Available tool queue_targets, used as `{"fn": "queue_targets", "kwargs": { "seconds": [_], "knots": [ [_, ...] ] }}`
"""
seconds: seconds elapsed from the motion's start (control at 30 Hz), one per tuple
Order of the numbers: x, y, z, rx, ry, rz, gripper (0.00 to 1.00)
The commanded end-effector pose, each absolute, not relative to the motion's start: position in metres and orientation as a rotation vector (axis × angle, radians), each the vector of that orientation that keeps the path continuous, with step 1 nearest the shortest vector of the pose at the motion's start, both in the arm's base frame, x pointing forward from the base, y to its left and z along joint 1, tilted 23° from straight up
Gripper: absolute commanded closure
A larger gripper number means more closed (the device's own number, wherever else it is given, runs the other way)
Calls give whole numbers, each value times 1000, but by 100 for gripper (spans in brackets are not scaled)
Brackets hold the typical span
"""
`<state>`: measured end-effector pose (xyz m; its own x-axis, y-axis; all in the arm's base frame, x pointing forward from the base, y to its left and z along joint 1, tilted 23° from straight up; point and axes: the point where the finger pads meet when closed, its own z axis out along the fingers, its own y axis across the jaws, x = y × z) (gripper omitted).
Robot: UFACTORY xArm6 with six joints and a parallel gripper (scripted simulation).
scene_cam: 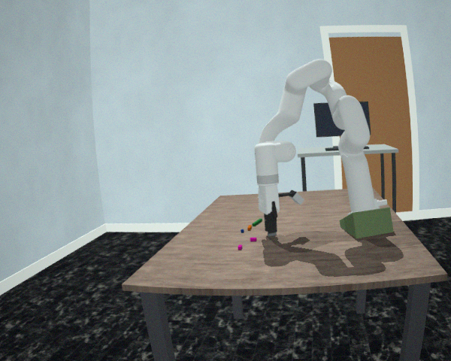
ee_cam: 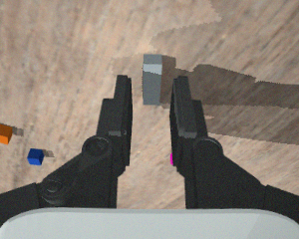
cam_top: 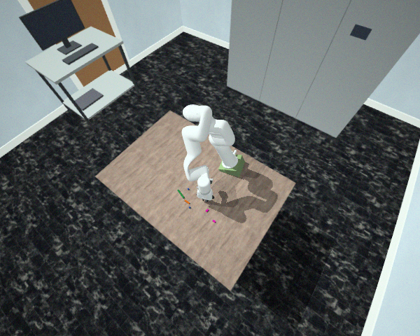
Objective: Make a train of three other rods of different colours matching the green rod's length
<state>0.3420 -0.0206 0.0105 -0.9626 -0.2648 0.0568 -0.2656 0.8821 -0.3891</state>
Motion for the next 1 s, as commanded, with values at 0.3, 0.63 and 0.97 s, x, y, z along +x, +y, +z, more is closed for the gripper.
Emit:
{"fn": "queue_targets", "kwargs": {
  "seconds": [0.3, 0.63, 0.97],
  "knots": [
    [344, -23, 4, 430, -3048, 630, 76],
    [344, -25, -1, 430, -3048, 630, 76],
    [344, -25, -1, 430, -3048, 630, 76]
  ]
}}
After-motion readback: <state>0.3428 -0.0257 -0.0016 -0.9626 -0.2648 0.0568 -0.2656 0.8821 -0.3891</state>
